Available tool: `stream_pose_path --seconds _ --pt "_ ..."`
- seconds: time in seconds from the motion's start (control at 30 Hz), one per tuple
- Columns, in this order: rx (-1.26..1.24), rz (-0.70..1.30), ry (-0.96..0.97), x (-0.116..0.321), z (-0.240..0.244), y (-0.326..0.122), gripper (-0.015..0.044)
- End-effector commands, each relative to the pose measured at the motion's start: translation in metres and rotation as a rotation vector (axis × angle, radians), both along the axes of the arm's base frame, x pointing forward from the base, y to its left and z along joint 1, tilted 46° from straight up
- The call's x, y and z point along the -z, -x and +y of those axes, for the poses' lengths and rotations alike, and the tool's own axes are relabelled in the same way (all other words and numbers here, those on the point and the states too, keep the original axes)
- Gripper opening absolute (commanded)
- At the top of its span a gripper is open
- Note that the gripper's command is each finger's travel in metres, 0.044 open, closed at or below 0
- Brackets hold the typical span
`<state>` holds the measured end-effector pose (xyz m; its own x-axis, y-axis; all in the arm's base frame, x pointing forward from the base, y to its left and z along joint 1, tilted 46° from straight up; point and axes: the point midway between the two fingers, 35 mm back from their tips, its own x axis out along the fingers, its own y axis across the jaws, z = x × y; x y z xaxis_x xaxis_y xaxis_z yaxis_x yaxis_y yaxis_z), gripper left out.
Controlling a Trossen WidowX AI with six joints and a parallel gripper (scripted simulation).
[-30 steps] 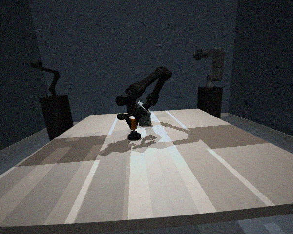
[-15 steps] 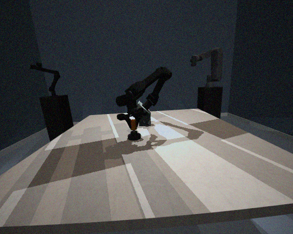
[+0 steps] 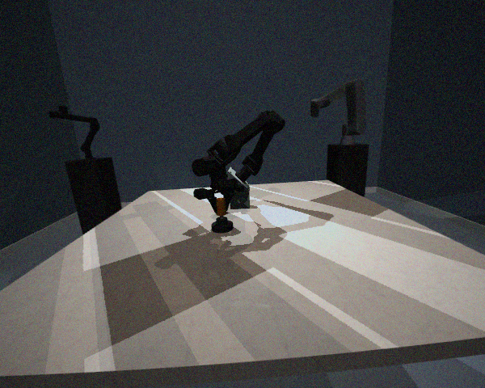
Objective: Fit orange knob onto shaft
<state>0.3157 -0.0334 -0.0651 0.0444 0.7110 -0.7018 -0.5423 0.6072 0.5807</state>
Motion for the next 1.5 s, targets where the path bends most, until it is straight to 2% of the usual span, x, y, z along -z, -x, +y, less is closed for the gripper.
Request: stream_pose_path --seconds 0.0,0.23,0.5,1.47 --pt "0.001 0.006 -0.001 0.0005 0.001 0.0025 0.0" --pt "0.007 0.012 -0.001 -0.0036 -0.0026 0.0029 0.0" --pt "0.148 0.154 -0.01 -0.0014 -0.0017 0.0005 0.0" --pt "0.148 0.154 -0.01 -0.0011 -0.0013 -0.0011 0.0"
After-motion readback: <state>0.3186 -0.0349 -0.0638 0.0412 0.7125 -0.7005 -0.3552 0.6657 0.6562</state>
